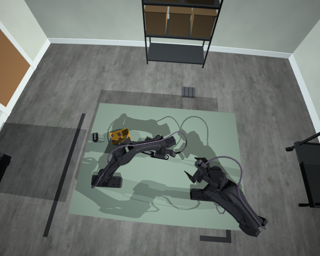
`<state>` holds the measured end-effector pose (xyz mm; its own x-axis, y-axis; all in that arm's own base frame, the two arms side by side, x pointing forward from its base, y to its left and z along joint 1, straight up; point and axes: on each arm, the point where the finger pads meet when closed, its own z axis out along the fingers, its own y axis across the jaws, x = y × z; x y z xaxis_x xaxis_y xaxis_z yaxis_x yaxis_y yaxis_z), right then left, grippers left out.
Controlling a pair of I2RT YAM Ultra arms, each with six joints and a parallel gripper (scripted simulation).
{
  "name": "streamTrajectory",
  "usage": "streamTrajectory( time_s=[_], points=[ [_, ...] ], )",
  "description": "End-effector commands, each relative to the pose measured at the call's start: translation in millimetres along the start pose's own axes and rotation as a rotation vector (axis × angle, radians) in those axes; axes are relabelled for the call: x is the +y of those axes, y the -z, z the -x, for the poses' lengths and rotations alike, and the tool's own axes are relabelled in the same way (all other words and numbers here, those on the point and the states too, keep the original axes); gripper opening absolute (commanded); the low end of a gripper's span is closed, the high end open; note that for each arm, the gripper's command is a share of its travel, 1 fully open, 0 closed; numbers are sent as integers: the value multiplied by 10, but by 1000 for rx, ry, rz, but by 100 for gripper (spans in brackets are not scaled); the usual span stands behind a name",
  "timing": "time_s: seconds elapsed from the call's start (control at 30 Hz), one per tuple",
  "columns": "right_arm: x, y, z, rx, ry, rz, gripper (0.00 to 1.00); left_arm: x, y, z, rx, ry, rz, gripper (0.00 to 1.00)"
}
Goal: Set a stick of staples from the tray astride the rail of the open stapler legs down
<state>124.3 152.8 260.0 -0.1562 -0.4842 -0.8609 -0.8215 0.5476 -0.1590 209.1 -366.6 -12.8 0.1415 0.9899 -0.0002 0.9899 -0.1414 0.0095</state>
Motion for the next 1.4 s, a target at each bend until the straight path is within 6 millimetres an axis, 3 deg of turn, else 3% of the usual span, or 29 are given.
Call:
streamTrajectory(
  time_s=[0.0,1.37],
  points=[
    [-10,50,38,-27,0,-6,100,33,30,12,-11,5,-13,6],
    [-10,50,38,-27,0,-6,100,33,32,16,-11,-1,-12,6]
  ],
)
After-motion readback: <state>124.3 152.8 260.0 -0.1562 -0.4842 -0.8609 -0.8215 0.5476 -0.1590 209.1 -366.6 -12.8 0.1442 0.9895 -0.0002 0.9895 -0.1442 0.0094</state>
